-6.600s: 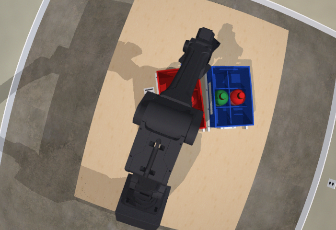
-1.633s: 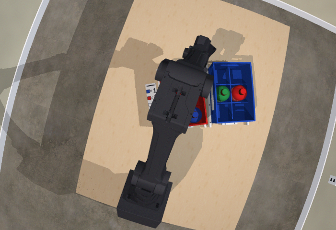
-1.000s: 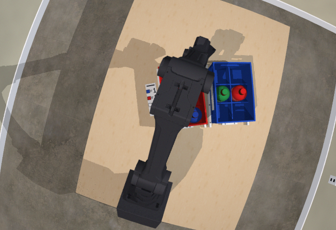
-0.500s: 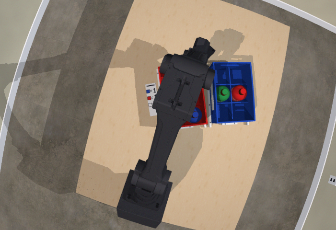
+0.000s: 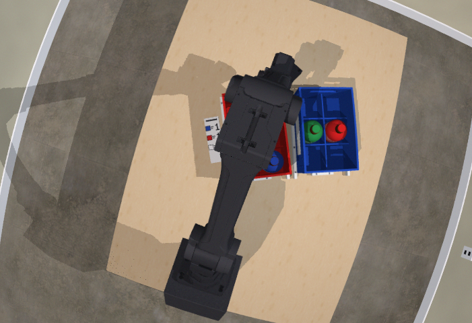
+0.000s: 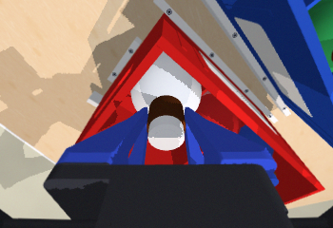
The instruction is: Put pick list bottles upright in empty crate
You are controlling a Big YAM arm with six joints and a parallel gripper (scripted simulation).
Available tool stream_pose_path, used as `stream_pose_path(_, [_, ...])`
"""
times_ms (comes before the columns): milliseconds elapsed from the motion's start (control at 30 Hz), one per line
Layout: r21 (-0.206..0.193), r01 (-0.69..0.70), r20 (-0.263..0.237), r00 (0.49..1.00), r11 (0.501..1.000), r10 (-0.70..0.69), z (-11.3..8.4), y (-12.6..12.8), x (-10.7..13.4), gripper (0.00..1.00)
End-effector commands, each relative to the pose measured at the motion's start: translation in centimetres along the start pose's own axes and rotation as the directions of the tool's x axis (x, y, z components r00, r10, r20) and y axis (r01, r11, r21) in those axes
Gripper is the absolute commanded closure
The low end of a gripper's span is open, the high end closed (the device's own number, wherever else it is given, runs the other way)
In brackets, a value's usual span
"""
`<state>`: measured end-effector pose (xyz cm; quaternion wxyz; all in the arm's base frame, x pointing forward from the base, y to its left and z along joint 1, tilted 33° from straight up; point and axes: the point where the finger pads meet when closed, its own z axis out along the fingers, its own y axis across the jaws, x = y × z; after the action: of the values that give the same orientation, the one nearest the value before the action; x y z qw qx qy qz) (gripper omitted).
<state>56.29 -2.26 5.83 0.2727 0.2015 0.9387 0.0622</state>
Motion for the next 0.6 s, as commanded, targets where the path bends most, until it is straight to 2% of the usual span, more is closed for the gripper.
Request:
stream_pose_path(0, [-0.018,-0.004,0.043,0.999,1.000,0.005,-1.41,0.76,-1.09,1.00])
stream_pose_path(233, [-0.025,-0.004,0.059,0.998,1.000,0.005,-1.63,1.10,-1.91,1.00])
stream_pose_path(400, [-0.017,-0.005,0.040,0.999,1.000,0.006,-1.44,0.76,-1.08,1.00])
stream_pose_path(567, [-0.020,-0.005,0.047,0.999,1.000,0.006,-1.40,0.73,-1.15,1.00])
